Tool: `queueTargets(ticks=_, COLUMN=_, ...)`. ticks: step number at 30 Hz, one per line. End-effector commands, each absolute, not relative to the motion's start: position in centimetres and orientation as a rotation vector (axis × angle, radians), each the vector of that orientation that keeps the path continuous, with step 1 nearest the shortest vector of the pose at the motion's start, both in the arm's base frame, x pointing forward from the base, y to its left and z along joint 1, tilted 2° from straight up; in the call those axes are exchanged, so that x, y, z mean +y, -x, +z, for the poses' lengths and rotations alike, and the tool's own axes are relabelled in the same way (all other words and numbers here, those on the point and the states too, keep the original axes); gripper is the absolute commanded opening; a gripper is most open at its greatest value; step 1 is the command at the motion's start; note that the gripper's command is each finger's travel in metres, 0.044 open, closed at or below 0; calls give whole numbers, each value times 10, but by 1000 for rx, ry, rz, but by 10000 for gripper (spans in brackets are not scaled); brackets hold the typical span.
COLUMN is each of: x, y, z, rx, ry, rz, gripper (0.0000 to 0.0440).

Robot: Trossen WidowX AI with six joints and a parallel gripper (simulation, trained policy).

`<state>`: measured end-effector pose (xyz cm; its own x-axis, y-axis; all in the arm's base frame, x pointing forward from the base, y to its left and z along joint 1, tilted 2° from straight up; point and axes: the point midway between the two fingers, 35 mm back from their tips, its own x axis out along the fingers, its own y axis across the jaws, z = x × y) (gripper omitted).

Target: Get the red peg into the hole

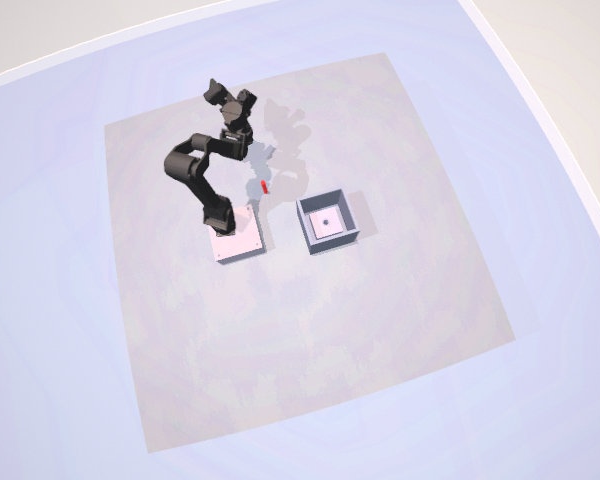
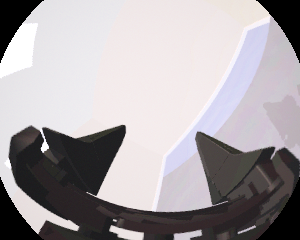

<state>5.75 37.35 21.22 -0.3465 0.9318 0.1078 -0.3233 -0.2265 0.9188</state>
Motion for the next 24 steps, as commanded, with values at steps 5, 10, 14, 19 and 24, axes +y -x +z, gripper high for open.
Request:
queueTargets(ticks=5, x=382, y=-85, z=204, rx=1138, ry=-915, rz=1551, gripper=440)
queueTargets(ticks=10, x=385, y=-115, z=197, rx=1202, ry=-961, rz=1362, gripper=440)
queueTargets(ticks=14, x=382, y=-138, z=191, rx=1243, ry=-995, rz=1209, gripper=440)
queueTargets(ticks=19, x=372, y=-165, z=184, rx=1286, ry=-1033, rz=1015, gripper=440)
queueTargets(ticks=24, x=356, y=-187, z=177, rx=1325, ry=-1068, rz=821, gripper=440)
